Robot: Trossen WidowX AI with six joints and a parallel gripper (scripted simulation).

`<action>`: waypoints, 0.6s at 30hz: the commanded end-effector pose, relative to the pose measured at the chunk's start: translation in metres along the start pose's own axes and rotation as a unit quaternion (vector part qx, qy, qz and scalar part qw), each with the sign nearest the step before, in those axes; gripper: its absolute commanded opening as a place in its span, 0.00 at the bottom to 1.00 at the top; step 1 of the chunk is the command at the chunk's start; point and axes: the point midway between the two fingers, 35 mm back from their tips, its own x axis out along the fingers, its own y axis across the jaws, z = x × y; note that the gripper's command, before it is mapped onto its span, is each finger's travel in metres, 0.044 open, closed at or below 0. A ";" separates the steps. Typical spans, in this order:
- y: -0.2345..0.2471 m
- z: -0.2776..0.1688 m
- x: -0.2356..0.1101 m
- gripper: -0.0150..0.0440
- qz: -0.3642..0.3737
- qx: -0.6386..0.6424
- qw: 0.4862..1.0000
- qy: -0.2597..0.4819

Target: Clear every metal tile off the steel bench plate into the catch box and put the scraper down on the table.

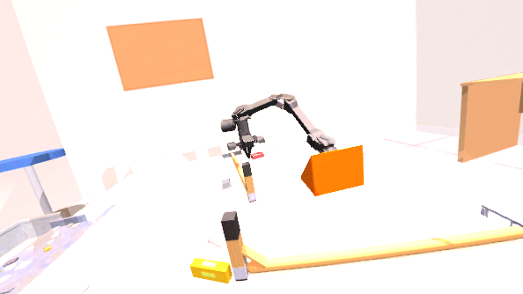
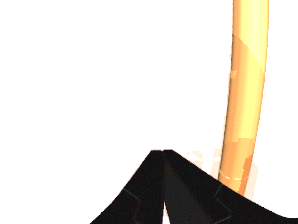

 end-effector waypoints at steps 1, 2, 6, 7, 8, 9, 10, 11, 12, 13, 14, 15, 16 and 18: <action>0.000 0.001 0.009 0.25 -0.002 -0.002 1.000 -0.002; 0.000 0.001 0.012 0.25 -0.002 -0.002 1.000 -0.002; 0.000 0.001 0.021 0.25 -0.002 -0.002 1.000 -0.001; 0.000 0.001 0.023 0.25 -0.002 -0.002 1.000 -0.001; 0.000 0.001 0.025 0.25 -0.002 -0.002 1.000 -0.001; 0.001 0.001 0.028 0.25 -0.002 -0.002 1.000 -0.001; 0.001 0.001 0.030 0.25 -0.002 -0.002 1.000 -0.001; 0.001 0.001 0.032 0.25 -0.002 -0.002 1.000 0.000; 0.001 0.001 0.035 0.25 -0.002 -0.002 1.000 0.000; 0.001 0.000 0.037 0.25 -0.002 -0.002 1.000 0.000; 0.002 0.000 0.039 0.25 -0.002 -0.002 1.000 0.000; 0.002 0.000 0.041 0.25 -0.002 -0.002 1.000 0.001; 0.002 0.000 0.044 0.25 -0.002 -0.002 1.000 0.001; 0.003 0.000 0.048 0.25 -0.002 -0.002 1.000 0.001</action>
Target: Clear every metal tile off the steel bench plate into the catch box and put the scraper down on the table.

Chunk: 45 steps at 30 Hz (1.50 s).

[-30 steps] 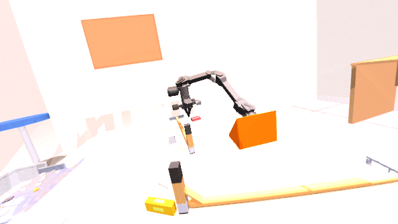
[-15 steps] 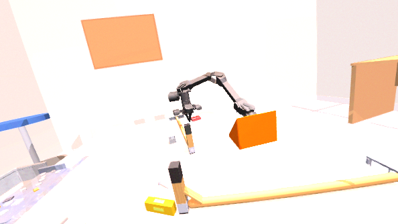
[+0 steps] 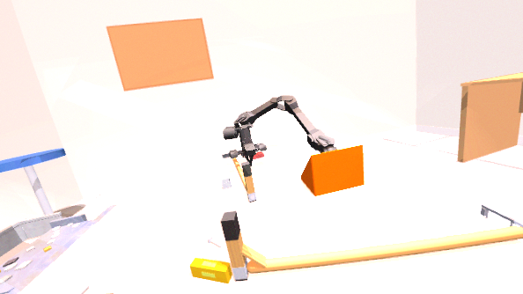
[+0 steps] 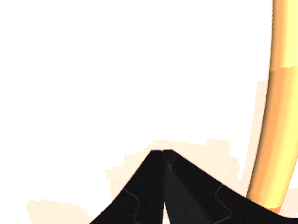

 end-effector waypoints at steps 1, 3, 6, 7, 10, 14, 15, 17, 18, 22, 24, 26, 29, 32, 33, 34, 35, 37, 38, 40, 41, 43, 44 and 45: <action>0.001 0.001 0.009 0.25 -0.002 -0.002 1.000 -0.001; 0.002 0.001 0.014 0.25 -0.002 -0.003 1.000 -0.001; 0.002 0.001 0.018 0.25 -0.002 -0.003 1.000 0.000; 0.002 0.001 0.018 0.25 -0.002 -0.003 1.000 0.000; 0.000 0.000 0.018 0.25 -0.002 -0.003 1.000 0.000; -0.004 0.000 0.017 0.25 -0.002 -0.002 1.000 0.000; -0.005 -0.001 0.017 0.25 -0.002 -0.002 1.000 0.000; -0.007 -0.001 0.017 0.25 -0.002 -0.002 1.000 0.000; -0.008 -0.001 0.017 0.25 -0.002 -0.002 1.000 0.000; -0.012 -0.002 0.017 0.25 -0.002 -0.002 1.000 0.000; -0.013 -0.003 0.017 0.25 -0.002 -0.002 1.000 0.000; -0.015 -0.003 0.016 0.25 -0.002 -0.002 1.000 0.000; -0.018 -0.003 0.016 0.25 -0.002 -0.002 1.000 0.000; -0.021 -0.004 0.016 0.25 -0.002 -0.002 1.000 0.000; -0.022 -0.004 0.016 0.25 -0.002 -0.002 1.000 0.000; -0.023 -0.004 0.016 0.25 -0.003 -0.002 1.000 0.000; -0.024 -0.004 0.016 0.25 -0.003 -0.002 1.000 0.000; -0.026 -0.005 0.016 0.25 -0.003 -0.002 1.000 0.000; -0.027 -0.005 0.016 0.25 -0.003 -0.002 1.000 0.000; -0.029 -0.005 0.016 0.25 -0.003 -0.002 1.000 0.000; -0.030 -0.005 0.016 0.25 -0.003 -0.002 1.000 0.000; -0.032 -0.005 0.016 0.25 -0.003 -0.002 1.000 0.000; -0.033 -0.005 0.015 0.25 -0.003 -0.002 1.000 0.000; -0.034 -0.006 0.015 0.25 -0.003 -0.002 1.000 0.000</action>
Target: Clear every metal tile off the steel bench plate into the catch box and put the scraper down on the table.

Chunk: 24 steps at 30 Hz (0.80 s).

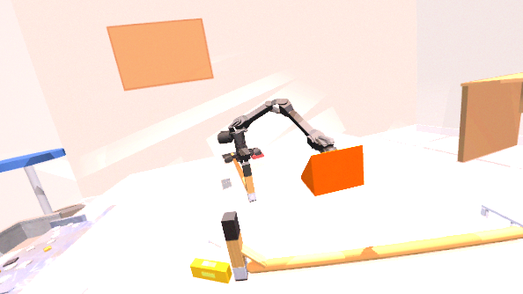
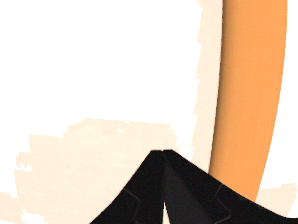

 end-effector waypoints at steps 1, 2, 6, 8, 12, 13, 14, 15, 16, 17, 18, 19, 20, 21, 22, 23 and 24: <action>-0.005 -0.001 -0.001 0.25 -0.002 0.003 1.000 -0.001; -0.006 -0.001 -0.001 0.25 -0.002 0.003 1.000 -0.001; -0.010 -0.001 -0.001 0.25 -0.002 0.003 1.000 -0.001; -0.012 -0.002 -0.001 0.25 -0.002 0.003 1.000 -0.001; -0.016 -0.002 -0.002 0.25 -0.002 0.003 1.000 -0.001; -0.017 -0.002 -0.002 0.25 -0.002 0.003 1.000 -0.001; -0.018 -0.002 -0.002 0.25 -0.002 0.003 1.000 -0.001; -0.019 -0.002 -0.002 0.25 -0.002 0.003 1.000 -0.001; -0.020 -0.002 -0.002 0.25 -0.002 0.003 1.000 -0.001; -0.021 -0.002 -0.002 0.25 -0.002 0.003 1.000 -0.001; -0.022 -0.002 -0.002 0.25 -0.002 0.003 1.000 -0.001; -0.023 -0.002 -0.002 0.25 -0.002 0.003 1.000 -0.001; -0.024 -0.002 -0.002 0.25 -0.002 0.003 1.000 -0.001; -0.025 -0.002 -0.002 0.25 -0.002 0.003 1.000 -0.001; -0.026 -0.002 -0.002 0.25 -0.002 0.003 1.000 -0.001; -0.027 -0.002 -0.002 0.25 -0.002 0.003 1.000 -0.001; -0.028 -0.002 -0.002 0.25 -0.002 0.003 1.000 -0.001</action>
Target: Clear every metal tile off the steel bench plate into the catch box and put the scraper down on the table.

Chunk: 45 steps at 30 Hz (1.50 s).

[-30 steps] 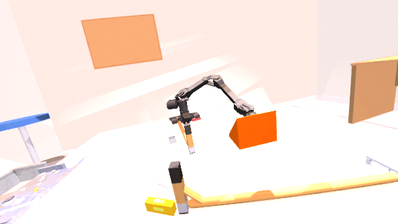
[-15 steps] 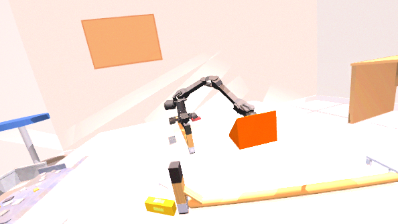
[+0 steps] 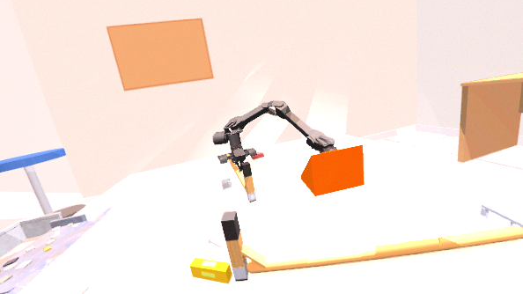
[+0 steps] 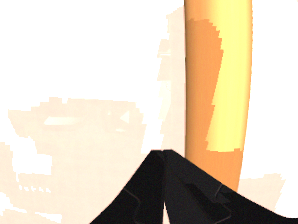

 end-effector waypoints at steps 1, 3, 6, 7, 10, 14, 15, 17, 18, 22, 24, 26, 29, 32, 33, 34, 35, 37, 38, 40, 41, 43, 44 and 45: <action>-0.005 -0.001 0.000 0.25 -0.001 0.005 1.000 0.001; -0.007 -0.001 0.000 0.25 -0.002 0.005 1.000 0.001; -0.010 -0.001 0.000 0.25 -0.002 0.005 1.000 0.001; -0.011 -0.001 0.000 0.25 -0.002 0.005 1.000 0.001; -0.014 -0.001 0.000 0.25 -0.002 0.005 1.000 0.001; -0.018 -0.001 0.000 0.25 -0.002 0.005 1.000 0.001; -0.019 -0.001 0.000 0.25 -0.002 0.005 1.000 0.001; -0.021 -0.001 0.000 0.25 -0.002 0.005 1.000 0.001; -0.022 -0.001 0.000 0.25 -0.002 0.005 1.000 0.001; -0.026 0.000 0.000 0.25 -0.002 0.005 1.000 0.001; -0.028 0.000 0.000 0.25 -0.002 0.005 1.000 0.001; -0.030 0.000 0.000 0.25 -0.002 0.005 1.000 0.001; -0.033 0.000 0.000 0.25 -0.002 0.005 1.000 0.001; -0.036 0.000 0.000 0.25 -0.002 0.005 1.000 0.001; -0.037 0.001 0.000 0.25 -0.002 0.005 1.000 0.001; -0.038 0.001 0.001 0.25 -0.002 0.005 1.000 0.001; -0.039 0.001 0.001 0.25 -0.002 0.005 1.000 0.001; -0.041 0.001 0.001 0.25 -0.002 0.005 1.000 0.001; -0.042 0.001 0.001 0.25 -0.002 0.005 1.000 0.001; -0.044 0.002 0.001 0.25 -0.002 0.005 1.000 0.001; -0.045 0.002 0.001 0.25 -0.002 0.005 1.000 0.001; -0.047 0.002 0.001 0.25 -0.002 0.005 1.000 0.001; -0.047 0.002 0.001 0.25 -0.002 0.005 1.000 0.001; -0.048 0.002 0.001 0.25 -0.002 0.005 1.000 0.001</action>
